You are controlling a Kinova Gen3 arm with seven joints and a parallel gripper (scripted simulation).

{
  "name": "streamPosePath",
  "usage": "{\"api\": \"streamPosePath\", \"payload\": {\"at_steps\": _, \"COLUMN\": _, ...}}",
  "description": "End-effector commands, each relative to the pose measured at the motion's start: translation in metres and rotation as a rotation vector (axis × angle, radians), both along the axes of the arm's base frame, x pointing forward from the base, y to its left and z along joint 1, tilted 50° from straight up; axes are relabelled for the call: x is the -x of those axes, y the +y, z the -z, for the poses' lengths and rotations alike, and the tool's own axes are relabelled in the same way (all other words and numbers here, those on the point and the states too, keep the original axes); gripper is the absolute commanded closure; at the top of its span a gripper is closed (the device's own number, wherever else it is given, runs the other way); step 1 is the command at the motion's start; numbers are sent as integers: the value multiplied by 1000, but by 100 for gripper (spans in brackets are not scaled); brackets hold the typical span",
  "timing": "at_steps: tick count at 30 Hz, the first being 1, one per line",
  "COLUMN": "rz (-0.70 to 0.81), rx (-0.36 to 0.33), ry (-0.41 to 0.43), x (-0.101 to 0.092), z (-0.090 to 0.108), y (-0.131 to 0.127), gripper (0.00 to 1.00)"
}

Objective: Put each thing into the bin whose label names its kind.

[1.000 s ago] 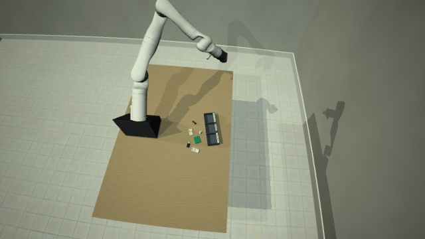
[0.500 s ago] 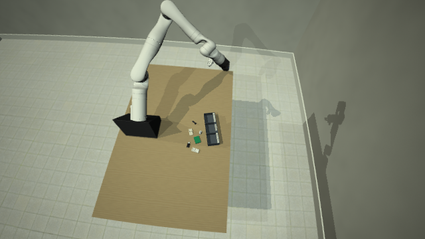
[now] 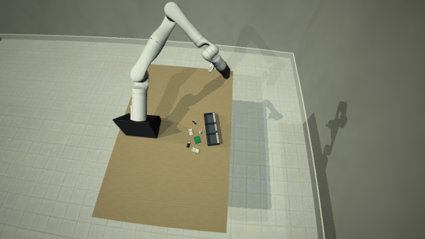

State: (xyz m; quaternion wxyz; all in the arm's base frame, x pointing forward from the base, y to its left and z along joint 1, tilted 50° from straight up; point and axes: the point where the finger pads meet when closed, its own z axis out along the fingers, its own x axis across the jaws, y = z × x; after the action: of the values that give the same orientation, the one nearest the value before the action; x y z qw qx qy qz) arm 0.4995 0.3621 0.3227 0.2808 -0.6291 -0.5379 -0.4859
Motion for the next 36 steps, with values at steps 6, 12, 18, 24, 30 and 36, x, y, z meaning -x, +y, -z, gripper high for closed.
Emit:
{"api": "streamPosePath", "payload": {"at_steps": 6, "rz": -10, "rx": 50, "ry": 26, "x": -6, "z": 32, "y": -25, "gripper": 69}}
{"api": "streamPosePath", "payload": {"at_steps": 12, "rz": -37, "rx": 93, "ry": 37, "x": -6, "z": 56, "y": -45, "gripper": 69}}
{"api": "streamPosePath", "payload": {"at_steps": 18, "rz": -66, "rx": 132, "ry": 49, "x": -4, "z": 80, "y": -66, "gripper": 69}}
{"api": "streamPosePath", "payload": {"at_steps": 24, "rz": -66, "rx": 133, "ry": 49, "x": -1, "z": 103, "y": -88, "gripper": 69}}
{"api": "streamPosePath", "payload": {"at_steps": 30, "rz": -97, "rx": 169, "ry": 64, "x": 6, "z": 131, "y": -115, "gripper": 69}}
{"api": "streamPosePath", "payload": {"at_steps": 36, "rz": -129, "rx": 200, "ry": 80, "x": 13, "z": 154, "y": -138, "gripper": 69}}
